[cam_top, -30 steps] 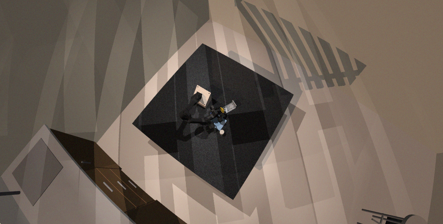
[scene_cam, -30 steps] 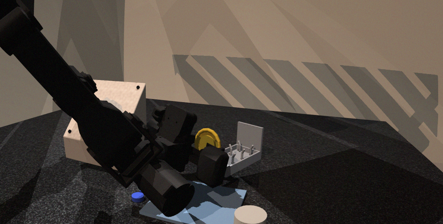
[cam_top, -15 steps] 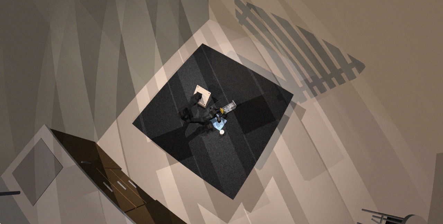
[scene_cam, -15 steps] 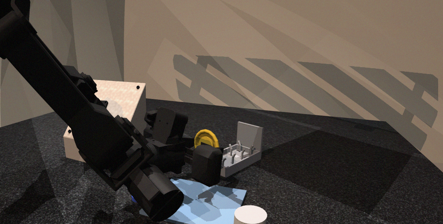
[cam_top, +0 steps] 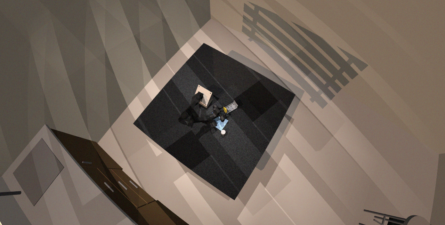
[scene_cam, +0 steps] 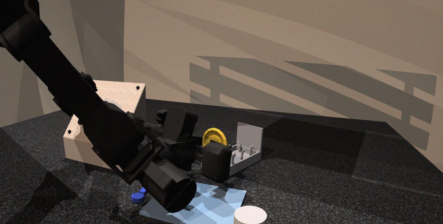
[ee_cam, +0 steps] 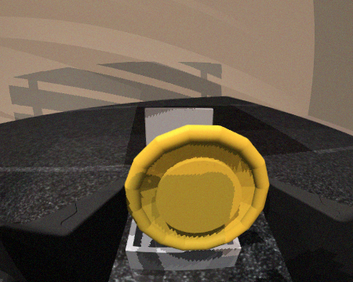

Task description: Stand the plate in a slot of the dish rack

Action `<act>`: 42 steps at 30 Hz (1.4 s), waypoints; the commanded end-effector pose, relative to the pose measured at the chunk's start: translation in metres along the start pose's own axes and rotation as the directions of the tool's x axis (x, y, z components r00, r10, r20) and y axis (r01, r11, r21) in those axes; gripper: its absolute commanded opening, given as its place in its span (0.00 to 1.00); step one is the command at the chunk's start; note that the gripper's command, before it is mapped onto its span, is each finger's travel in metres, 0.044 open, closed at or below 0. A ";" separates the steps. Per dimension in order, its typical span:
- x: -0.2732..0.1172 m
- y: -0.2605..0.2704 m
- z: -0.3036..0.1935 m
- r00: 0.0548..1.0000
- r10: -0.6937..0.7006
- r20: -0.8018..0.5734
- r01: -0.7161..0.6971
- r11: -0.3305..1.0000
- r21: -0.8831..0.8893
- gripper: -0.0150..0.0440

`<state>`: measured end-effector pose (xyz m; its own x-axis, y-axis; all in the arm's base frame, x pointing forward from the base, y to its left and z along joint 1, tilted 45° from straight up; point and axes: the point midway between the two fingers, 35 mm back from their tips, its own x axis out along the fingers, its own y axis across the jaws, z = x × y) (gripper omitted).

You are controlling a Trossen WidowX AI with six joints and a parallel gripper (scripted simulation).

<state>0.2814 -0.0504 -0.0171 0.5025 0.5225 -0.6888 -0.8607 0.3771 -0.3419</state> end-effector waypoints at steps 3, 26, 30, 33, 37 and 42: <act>0.005 0.002 0.001 1.000 0.004 0.002 -0.004 1.000 0.004 0.25; 0.035 0.005 0.004 1.000 -0.003 0.001 0.003 1.000 -0.005 0.25; 0.036 0.005 -0.002 1.000 -0.004 0.000 0.004 1.000 -0.006 0.25; 0.037 0.006 -0.016 1.000 -0.007 -0.001 0.007 1.000 -0.007 0.25; 0.036 0.008 -0.013 1.000 -0.002 -0.006 0.002 1.000 0.002 0.25; 0.036 0.008 -0.012 1.000 0.000 -0.008 0.000 1.000 0.005 0.25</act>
<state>0.2917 -0.0385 -0.0530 0.5029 0.5160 -0.6934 -0.8600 0.3791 -0.3416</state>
